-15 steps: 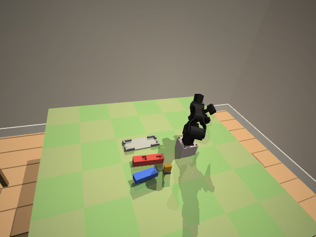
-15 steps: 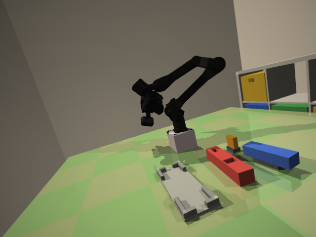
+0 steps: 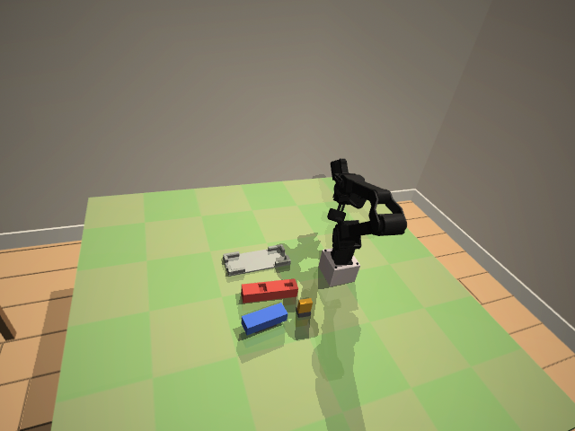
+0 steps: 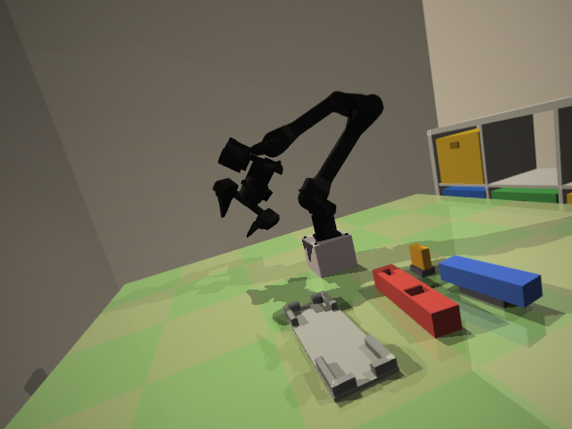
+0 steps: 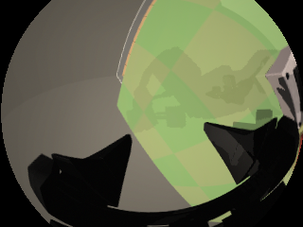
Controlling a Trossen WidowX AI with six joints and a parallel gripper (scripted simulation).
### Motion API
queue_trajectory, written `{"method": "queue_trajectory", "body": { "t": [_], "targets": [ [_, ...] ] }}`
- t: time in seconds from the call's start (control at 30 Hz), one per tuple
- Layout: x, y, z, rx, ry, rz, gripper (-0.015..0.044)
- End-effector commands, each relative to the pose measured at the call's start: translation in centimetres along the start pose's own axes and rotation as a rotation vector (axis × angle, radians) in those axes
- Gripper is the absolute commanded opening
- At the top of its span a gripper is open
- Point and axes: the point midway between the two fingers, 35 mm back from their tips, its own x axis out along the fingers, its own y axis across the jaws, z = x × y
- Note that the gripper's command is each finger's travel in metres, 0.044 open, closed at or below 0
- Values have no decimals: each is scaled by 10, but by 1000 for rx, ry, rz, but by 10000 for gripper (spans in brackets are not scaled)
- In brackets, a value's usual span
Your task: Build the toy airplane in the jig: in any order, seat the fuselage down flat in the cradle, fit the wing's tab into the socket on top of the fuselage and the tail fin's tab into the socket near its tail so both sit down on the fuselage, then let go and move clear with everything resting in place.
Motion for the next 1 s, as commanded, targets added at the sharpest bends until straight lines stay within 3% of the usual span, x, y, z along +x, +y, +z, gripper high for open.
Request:
{"method": "queue_trajectory", "body": {
  "t": [0.0,0.27,0.5,0.73,0.97],
  "targets": [
    [-15,-14,-54,-415,173,-72,440],
    [-65,-65,-134,-1185,492,-105,440],
    [-126,-130,-174,-1861,773,-41,440],
    [-193,-205,-176,-2526,1054,112,440],
    [-251,-275,-141,-3119,1311,341,440]
  ]
}}
